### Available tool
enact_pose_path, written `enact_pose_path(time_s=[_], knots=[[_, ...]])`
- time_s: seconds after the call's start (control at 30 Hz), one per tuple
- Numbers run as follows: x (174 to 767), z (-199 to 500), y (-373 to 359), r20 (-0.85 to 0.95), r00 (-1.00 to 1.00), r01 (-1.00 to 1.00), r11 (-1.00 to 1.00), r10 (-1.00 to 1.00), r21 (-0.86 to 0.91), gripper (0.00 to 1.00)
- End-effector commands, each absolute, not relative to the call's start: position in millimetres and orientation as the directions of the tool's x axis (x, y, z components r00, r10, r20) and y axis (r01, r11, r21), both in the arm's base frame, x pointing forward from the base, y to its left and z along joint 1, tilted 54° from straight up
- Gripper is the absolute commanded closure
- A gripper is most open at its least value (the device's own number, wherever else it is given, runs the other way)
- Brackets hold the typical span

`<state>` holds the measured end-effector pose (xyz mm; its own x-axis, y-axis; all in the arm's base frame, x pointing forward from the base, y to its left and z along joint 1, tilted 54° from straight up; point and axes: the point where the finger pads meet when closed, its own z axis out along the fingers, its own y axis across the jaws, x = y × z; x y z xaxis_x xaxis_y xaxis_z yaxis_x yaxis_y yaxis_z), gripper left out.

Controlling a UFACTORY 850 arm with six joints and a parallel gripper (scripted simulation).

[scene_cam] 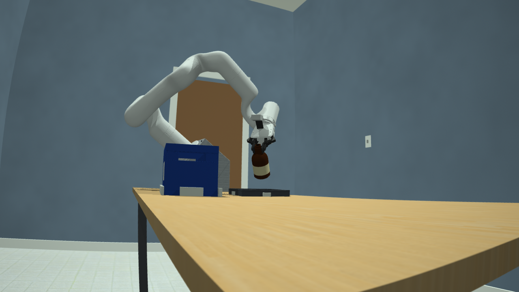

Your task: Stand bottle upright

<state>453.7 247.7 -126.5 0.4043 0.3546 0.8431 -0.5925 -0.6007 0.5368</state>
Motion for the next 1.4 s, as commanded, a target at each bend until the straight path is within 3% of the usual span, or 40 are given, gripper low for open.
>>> enact_pose_path(time_s=[0.0,1.37], knots=[[453.9,-126.2,248.6,0.844,0.383,-0.593,-0.601,0.375,0.536,1.0],[452.6,-127.0,249.3,0.841,0.3,-0.592,-0.603,0.451,0.535,1.0]])
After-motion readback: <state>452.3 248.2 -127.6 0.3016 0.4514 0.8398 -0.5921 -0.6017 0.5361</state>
